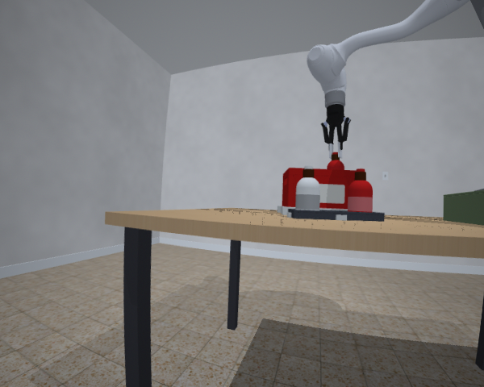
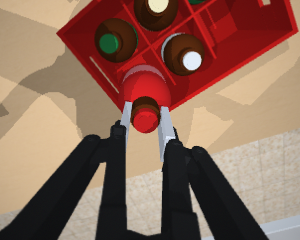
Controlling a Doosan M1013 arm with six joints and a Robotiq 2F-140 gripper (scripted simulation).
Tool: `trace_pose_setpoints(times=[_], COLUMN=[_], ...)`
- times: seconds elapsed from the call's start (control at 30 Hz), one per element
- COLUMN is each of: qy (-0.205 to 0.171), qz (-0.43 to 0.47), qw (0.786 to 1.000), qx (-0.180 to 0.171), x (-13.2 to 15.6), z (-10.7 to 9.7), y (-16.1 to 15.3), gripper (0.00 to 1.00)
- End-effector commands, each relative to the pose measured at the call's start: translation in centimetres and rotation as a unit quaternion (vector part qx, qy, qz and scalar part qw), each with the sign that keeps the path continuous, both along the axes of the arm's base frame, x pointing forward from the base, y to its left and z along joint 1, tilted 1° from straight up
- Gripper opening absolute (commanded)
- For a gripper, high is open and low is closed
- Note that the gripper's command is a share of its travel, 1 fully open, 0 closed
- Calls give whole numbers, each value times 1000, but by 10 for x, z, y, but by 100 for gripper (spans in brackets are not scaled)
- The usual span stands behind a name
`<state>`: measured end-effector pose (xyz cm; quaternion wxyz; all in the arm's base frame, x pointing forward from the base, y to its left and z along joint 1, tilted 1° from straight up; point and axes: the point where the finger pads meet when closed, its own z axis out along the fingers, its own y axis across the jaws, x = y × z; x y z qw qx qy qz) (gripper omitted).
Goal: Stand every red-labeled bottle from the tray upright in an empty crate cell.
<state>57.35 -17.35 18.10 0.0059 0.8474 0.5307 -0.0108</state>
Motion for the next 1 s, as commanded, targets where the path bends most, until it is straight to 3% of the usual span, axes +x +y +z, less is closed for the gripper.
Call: trace_pose_setpoints(times=[0.0,0.97], qy=[0,0], qz=[0,0], qw=[1000,1000], qx=[0,0], x=[0,0], z=[-2,-9], y=[0,0], gripper=[0,0])
